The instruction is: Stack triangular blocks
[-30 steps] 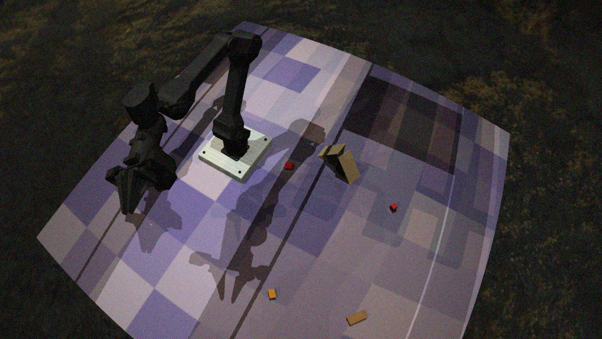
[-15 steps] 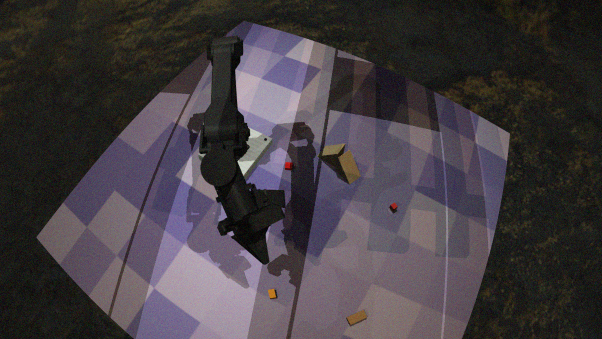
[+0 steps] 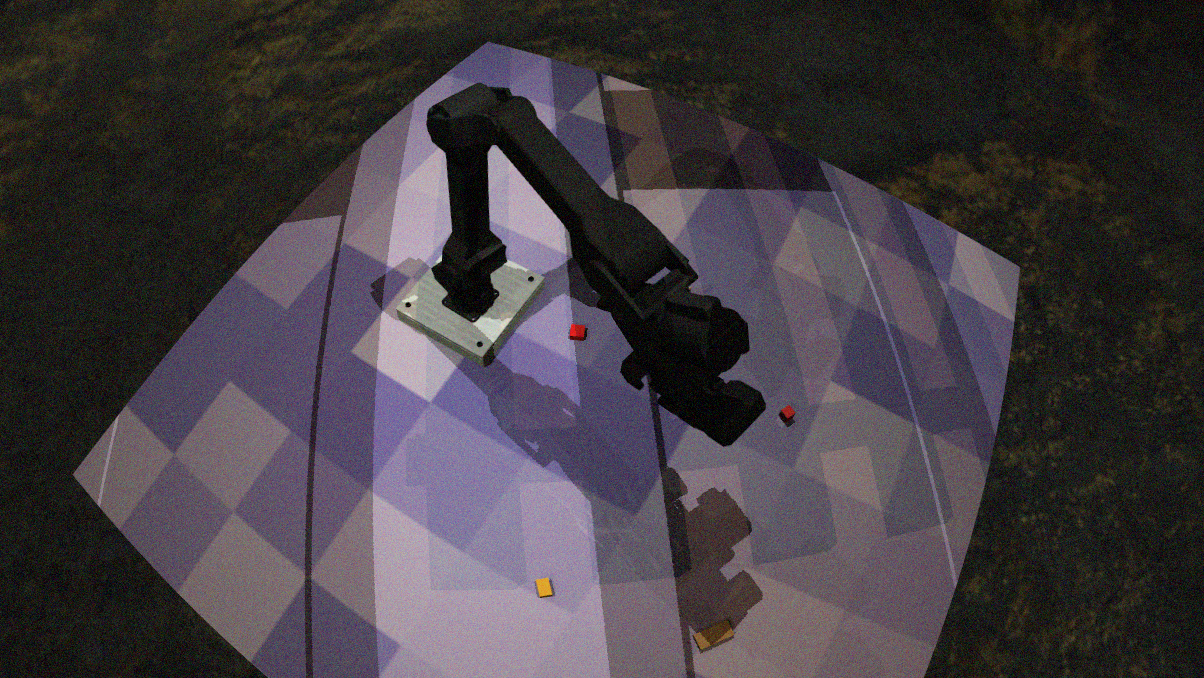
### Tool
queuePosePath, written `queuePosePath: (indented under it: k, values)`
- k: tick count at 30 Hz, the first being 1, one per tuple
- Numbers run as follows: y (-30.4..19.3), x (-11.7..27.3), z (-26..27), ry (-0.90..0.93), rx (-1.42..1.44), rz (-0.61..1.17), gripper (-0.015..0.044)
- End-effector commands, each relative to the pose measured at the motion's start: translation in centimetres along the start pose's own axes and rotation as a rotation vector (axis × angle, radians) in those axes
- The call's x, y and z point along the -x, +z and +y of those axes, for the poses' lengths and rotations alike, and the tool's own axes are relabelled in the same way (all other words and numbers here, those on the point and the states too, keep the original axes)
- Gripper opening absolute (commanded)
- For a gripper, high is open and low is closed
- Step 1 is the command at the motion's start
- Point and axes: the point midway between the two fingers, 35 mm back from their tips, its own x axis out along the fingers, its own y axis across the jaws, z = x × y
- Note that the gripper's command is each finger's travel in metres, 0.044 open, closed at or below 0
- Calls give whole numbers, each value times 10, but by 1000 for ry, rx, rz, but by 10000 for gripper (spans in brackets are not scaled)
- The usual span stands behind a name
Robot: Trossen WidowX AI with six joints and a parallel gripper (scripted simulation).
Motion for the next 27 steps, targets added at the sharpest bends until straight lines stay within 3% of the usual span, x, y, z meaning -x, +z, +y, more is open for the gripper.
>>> queuePosePath:
  k: [1,13,27]
  values:
    - [59,-19,39,174,-36,-8,0]
    - [178,-19,179,547,-10,209,0]
    - [178,-27,187,551,-8,215,0]
